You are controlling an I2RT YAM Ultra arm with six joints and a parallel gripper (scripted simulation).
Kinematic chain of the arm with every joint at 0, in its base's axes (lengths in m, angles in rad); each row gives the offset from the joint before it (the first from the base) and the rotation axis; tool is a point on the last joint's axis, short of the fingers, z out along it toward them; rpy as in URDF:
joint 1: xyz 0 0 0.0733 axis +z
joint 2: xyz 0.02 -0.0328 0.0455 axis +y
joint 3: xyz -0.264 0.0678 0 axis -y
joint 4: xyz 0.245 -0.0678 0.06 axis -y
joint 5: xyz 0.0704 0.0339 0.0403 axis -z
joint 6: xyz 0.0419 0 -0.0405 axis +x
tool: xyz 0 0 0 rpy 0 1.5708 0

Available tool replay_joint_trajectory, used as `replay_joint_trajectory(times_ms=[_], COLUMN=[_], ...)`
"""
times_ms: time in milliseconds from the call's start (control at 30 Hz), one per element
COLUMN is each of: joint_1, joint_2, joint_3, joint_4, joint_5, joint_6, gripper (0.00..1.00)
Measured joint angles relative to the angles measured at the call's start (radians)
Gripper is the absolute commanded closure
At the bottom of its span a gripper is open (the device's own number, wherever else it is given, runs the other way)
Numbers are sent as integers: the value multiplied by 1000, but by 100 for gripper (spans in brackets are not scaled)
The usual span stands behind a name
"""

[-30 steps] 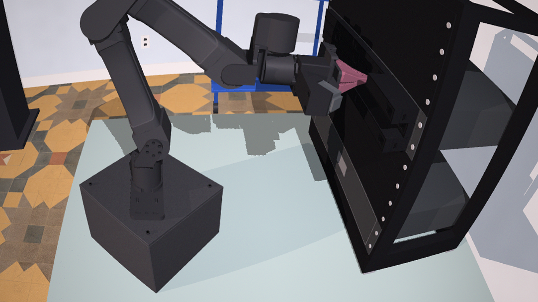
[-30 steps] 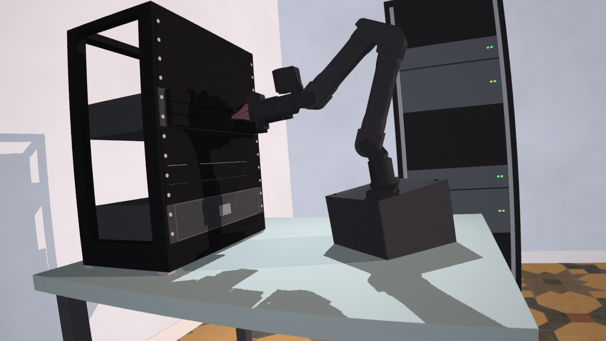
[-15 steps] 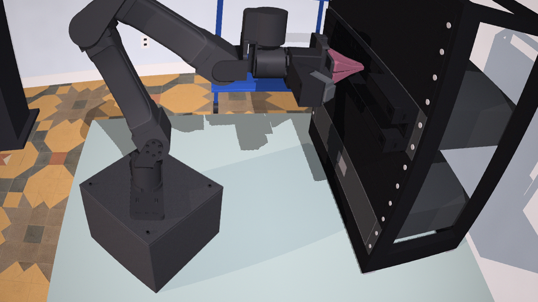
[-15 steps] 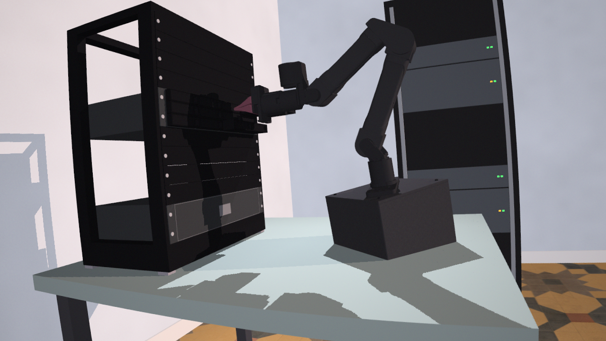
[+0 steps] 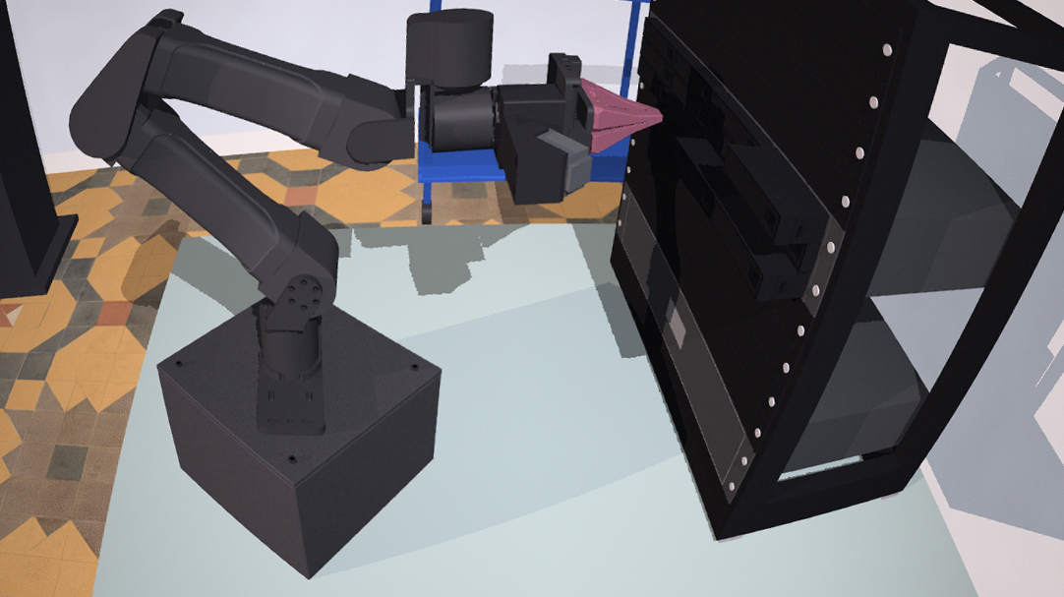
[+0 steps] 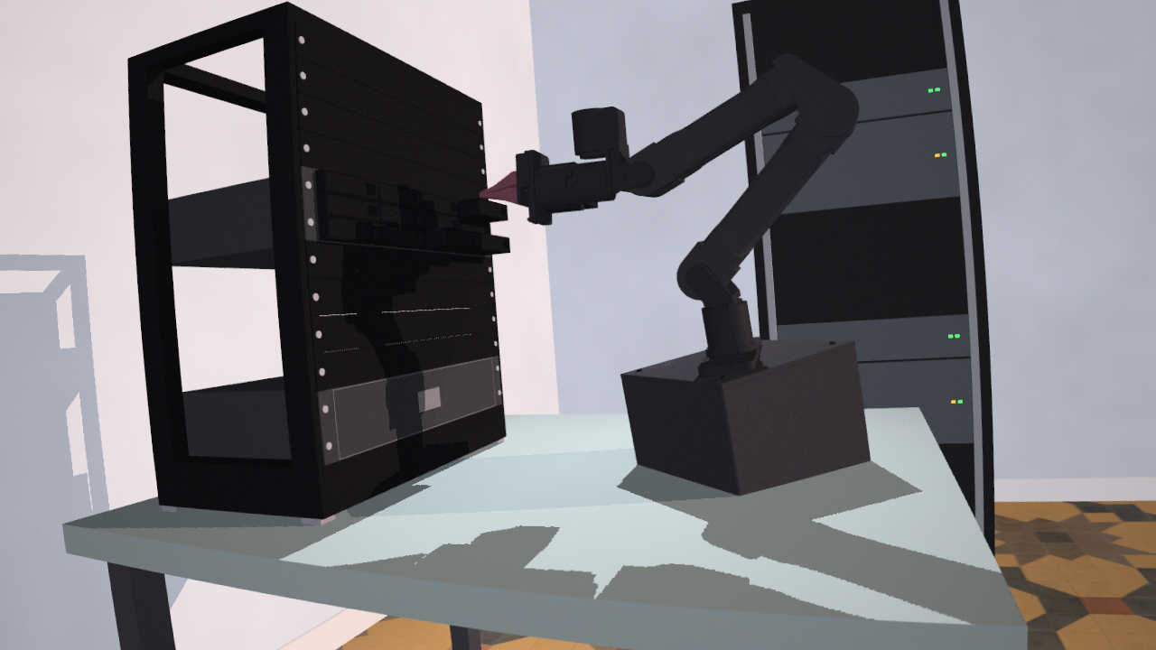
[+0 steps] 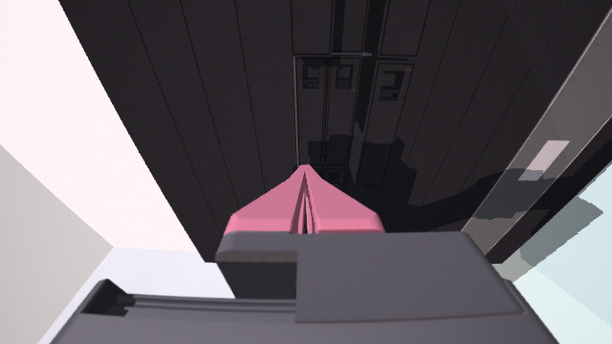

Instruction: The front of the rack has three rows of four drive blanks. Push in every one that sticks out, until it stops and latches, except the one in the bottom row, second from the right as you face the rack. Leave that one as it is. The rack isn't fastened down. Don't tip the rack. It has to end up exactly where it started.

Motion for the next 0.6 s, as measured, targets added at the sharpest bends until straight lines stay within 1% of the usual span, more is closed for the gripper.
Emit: replay_joint_trajectory(times_ms=[167,267,400,600], joint_1=[0,0,0,-3], joint_2=[-92,-124,-135,-136], joint_3=[-14,-14,-18,-18], joint_4=[-77,-104,-135,-154], joint_5=[-2,-3,-3,-6], joint_6=[0,0,0,0], gripper=[100,100,100,100])
